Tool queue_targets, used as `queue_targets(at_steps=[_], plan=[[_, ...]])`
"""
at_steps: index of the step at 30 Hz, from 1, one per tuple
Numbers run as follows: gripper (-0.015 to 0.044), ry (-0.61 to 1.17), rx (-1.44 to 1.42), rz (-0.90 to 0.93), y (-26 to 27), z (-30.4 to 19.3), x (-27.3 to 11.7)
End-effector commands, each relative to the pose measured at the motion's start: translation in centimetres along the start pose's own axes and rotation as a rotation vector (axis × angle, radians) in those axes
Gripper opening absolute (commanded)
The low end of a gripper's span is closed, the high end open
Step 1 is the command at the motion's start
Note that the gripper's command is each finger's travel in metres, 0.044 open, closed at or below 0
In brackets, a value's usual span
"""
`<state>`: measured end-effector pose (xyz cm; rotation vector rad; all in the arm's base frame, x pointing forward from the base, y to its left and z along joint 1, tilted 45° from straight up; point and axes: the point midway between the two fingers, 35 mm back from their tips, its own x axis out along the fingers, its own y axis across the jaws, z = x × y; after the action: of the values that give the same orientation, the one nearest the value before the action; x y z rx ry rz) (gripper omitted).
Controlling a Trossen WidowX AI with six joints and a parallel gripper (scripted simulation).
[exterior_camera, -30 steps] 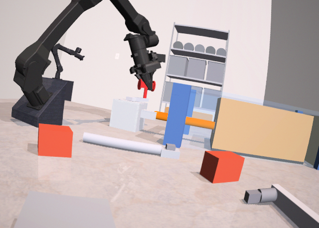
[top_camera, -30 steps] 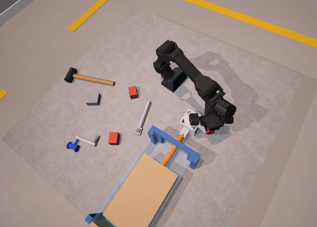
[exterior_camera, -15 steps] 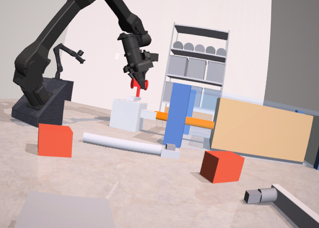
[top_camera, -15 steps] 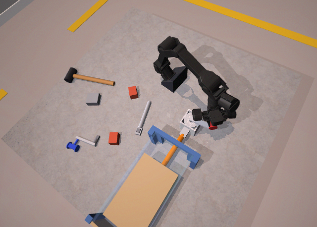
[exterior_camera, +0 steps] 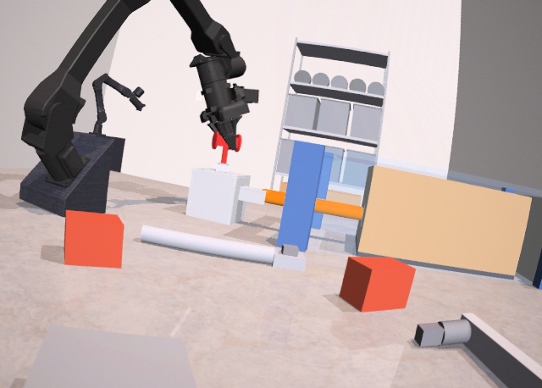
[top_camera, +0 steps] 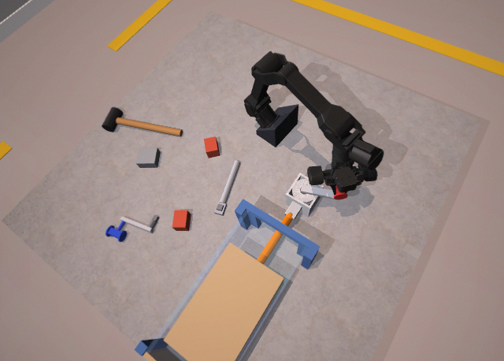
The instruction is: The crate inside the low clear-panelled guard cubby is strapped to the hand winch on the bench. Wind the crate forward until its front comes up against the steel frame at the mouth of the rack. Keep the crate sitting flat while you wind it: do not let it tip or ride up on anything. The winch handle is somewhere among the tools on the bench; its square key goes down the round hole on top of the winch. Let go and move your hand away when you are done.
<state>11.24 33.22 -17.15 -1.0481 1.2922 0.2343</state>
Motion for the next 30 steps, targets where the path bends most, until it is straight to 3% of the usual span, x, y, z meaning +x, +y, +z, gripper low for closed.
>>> queue_targets(at_steps=[1,30], plan=[[0.0,0.027,-0.015,0.005,0.4,-1.6,-0.4],[0.0,0.029,-0.017,0.005,0.0,-5.6,-2.3]])
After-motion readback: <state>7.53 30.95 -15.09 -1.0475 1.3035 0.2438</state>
